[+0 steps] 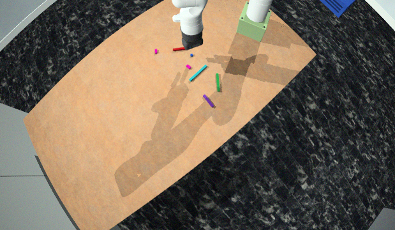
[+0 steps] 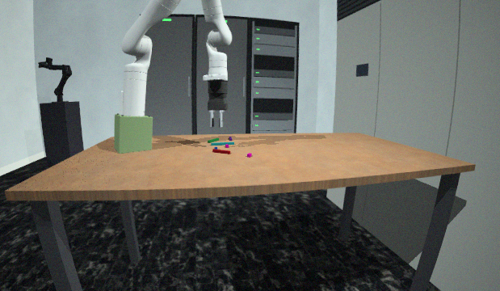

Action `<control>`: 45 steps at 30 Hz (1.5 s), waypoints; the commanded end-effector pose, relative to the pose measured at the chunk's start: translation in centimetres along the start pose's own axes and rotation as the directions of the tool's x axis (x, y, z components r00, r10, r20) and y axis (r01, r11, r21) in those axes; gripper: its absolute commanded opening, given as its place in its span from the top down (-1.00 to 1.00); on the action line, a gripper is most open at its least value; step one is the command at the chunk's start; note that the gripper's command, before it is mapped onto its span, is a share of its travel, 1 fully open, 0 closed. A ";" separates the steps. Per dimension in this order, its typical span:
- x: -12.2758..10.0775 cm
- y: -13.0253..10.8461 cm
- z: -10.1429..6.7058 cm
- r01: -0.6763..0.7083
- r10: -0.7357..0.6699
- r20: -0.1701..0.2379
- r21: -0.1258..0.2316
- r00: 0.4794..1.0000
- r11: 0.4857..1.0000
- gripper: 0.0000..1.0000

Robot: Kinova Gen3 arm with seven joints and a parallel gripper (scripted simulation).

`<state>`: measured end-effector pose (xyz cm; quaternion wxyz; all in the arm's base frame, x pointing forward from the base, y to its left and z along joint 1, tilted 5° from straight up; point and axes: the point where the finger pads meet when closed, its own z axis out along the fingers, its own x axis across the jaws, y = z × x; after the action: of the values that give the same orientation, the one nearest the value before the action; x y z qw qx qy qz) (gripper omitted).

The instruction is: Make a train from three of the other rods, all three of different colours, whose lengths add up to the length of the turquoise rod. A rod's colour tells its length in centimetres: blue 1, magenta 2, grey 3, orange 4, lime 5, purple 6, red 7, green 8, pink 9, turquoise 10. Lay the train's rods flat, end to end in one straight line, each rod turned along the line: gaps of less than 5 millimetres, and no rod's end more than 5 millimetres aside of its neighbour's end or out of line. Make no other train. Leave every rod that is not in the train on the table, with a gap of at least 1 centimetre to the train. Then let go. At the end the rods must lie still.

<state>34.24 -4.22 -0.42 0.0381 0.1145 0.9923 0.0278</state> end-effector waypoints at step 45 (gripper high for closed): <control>-13.7 -9.5 1.9 -0.260 0.260 0.000 0.005 0.966 0.966 -0.07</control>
<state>45.82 -16.21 -1.62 0.0396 0.2394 0.9697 0.0272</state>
